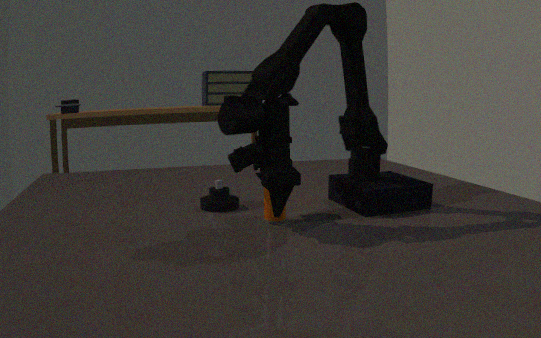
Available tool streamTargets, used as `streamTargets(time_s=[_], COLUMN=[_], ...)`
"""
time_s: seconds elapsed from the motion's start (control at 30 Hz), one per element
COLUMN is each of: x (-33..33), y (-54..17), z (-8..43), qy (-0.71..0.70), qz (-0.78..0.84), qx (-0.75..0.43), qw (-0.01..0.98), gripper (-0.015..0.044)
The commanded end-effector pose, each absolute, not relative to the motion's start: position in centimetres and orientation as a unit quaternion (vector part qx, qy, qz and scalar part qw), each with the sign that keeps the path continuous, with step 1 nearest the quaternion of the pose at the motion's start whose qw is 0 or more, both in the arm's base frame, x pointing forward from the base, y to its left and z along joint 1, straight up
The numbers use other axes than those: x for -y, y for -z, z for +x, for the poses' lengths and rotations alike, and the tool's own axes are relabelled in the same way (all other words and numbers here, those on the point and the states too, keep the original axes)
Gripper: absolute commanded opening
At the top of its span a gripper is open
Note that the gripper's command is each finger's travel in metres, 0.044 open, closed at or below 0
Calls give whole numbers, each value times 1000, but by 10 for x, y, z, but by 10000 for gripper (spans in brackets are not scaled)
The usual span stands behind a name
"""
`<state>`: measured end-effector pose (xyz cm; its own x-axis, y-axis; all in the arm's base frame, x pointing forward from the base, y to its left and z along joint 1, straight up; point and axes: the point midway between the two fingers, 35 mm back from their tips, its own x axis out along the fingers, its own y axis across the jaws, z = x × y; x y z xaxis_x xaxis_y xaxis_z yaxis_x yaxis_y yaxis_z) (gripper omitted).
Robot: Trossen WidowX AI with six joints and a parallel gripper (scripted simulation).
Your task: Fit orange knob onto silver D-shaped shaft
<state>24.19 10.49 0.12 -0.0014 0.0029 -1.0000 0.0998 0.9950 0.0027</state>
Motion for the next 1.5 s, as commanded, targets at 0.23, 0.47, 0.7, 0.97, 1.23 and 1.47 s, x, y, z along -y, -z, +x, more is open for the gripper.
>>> streamTargets(time_s=[0.23,0.47,0.7,0.97,1.23,1.47], x=[-112,-111,-109,-108,-105,-102], y=[-63,-105,-132,-136,-153,-167], z=[256,254,250,251,253,254], qy=[32,32,33,0,-65,-118], qz=[41,41,41,72,134,185], qx=[-699,-699,-699,-698,-689,-677], qw=[713,713,713,713,710,703], gripper=[0,0,0,0,0,0])
